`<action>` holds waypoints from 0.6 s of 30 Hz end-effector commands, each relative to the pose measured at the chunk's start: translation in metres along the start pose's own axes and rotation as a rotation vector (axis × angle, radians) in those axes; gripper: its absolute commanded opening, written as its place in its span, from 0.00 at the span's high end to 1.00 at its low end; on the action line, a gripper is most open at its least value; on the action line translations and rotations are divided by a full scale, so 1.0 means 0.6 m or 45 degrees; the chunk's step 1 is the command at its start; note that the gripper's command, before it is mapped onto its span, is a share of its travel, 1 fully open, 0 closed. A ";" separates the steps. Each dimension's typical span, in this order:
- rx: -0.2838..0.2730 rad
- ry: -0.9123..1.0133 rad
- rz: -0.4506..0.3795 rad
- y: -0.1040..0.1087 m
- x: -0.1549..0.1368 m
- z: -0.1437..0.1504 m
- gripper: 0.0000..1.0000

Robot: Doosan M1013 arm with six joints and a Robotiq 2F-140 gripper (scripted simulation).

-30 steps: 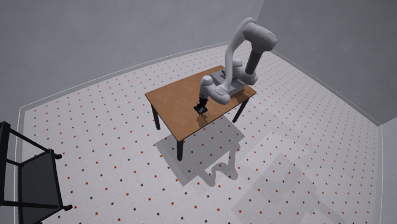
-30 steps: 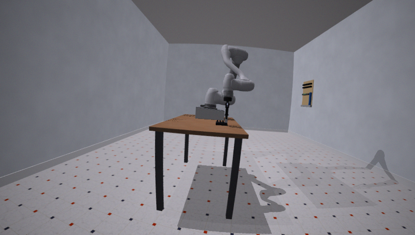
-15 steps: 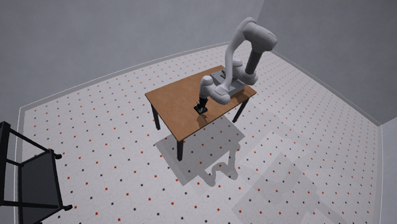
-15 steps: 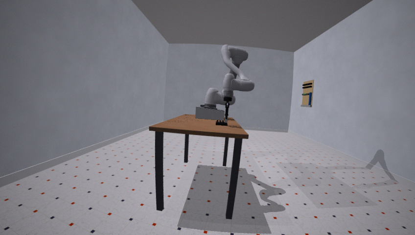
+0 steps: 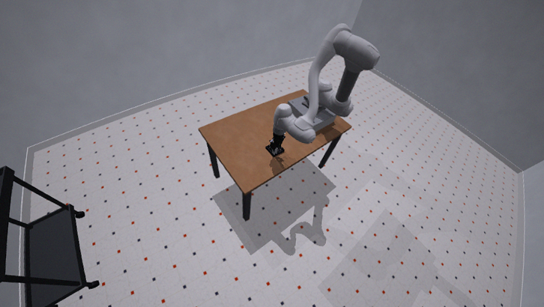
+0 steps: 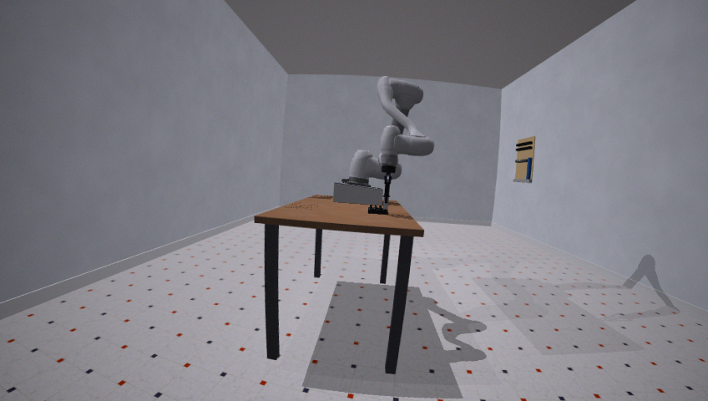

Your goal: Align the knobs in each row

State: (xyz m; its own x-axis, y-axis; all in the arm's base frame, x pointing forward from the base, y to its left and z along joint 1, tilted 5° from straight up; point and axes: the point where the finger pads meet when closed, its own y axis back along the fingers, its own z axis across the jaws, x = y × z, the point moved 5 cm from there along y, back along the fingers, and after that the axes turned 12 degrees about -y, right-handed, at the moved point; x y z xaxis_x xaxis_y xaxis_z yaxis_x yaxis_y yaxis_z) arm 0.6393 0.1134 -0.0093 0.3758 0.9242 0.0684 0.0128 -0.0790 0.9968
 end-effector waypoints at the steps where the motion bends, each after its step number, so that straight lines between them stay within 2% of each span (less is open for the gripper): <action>1: 0.000 0.000 0.000 0.000 0.000 0.000 0.95; 18: 0.000 0.046 0.000 0.000 0.000 0.000 0.95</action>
State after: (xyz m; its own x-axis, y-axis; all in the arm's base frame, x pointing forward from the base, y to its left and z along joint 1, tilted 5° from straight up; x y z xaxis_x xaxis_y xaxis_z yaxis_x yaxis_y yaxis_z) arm 0.6394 0.1135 -0.0093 0.3480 0.9349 0.0695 0.0128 -0.0789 0.9968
